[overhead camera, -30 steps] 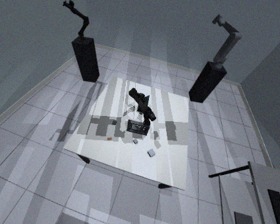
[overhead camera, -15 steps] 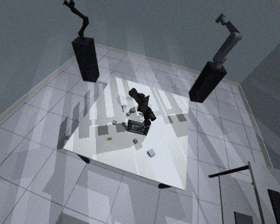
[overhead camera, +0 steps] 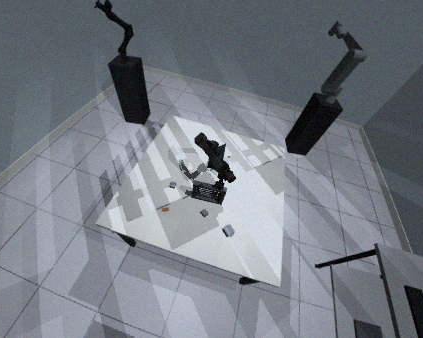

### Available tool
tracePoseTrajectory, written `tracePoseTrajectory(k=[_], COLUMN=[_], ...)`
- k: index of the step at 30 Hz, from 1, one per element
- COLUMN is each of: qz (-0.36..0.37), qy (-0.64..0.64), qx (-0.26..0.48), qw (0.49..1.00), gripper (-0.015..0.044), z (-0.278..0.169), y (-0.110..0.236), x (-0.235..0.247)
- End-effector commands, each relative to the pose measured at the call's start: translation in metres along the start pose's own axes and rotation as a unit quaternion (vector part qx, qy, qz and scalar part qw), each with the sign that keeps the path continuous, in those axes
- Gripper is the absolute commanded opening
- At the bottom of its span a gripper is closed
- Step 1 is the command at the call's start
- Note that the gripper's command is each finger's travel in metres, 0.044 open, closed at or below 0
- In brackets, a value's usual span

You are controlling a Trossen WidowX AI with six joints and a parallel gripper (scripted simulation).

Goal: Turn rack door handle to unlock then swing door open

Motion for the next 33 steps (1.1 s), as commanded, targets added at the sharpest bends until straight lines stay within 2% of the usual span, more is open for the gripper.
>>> tracePoseTrajectory(k=[1, 8, 16, 24, 33], qz=[0.0, 0.0, 0.0, 0.0, -0.001], qy=[-0.087, -0.257, -0.443, -0.611, -0.771], qx=[0.001, 0.001, 0.001, 0.001, 0.001], qw=[0.996, 0.966, 0.897, 0.792, 0.637], gripper=[0.0295, 0.0295, 0.0295, 0.0295, 0.0295], z=[-0.0005, -0.0005, -0.0005, -0.0005, -0.0005], y=[-0.0002, -0.0002, -0.0002, -0.0002, -0.0002], x=[0.0003, 0.0003, 0.0003, 0.0003, 0.0003])
Point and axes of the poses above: the point midway between the two fingers, 35 mm back from their tips, its own y axis back along the fingers, its own x axis across the jaws, z = x × y, the point moved 1 cm from there along y, back along the fingers, and after that the axes turned 15 degrees about y, right-handed, at the moved point
